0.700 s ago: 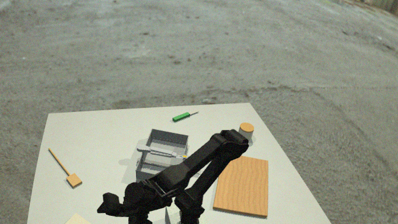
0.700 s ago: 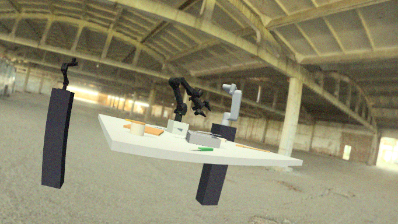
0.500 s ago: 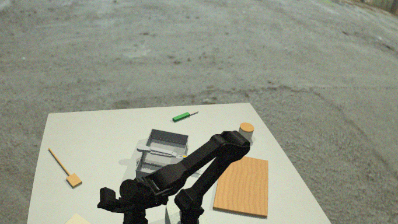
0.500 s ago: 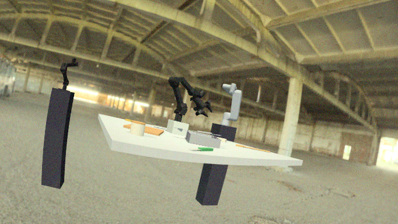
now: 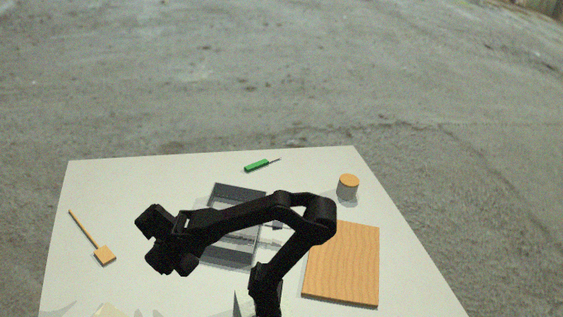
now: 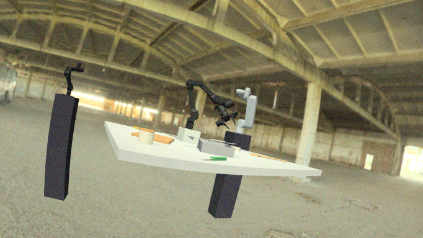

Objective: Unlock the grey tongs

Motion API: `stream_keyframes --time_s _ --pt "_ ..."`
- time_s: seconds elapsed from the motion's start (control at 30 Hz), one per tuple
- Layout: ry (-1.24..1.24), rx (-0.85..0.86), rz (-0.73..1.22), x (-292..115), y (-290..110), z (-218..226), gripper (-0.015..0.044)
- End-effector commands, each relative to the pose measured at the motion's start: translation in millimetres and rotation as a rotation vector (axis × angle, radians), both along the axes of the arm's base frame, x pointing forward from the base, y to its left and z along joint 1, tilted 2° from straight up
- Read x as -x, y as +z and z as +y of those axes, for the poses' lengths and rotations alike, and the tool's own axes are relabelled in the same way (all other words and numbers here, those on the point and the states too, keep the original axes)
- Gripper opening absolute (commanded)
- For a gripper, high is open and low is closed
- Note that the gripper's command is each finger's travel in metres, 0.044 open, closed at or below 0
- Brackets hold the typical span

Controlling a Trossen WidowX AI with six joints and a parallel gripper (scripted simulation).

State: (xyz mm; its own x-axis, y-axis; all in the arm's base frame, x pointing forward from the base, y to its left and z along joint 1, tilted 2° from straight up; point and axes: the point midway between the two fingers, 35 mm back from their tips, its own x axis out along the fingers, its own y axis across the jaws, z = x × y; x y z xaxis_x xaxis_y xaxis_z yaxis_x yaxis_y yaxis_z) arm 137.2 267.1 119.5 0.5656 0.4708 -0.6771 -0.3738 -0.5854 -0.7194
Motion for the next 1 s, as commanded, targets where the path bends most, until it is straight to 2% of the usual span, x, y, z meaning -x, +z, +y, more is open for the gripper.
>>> stream_keyframes --time_s 0.0,0.27,0.53,0.7,0.97 --pt "-0.190 -0.006 0.056 -43 -9 -16 0.0260" --pt "-0.647 -0.036 0.178 -136 -35 -84 0.0260" --pt "-1.119 -0.115 0.295 -199 -67 -186 0.0260" --pt "-1.370 -0.160 0.355 -216 -87 -253 0.0260" --pt "-1.380 -0.162 0.359 -207 -88 -250 0.0260"
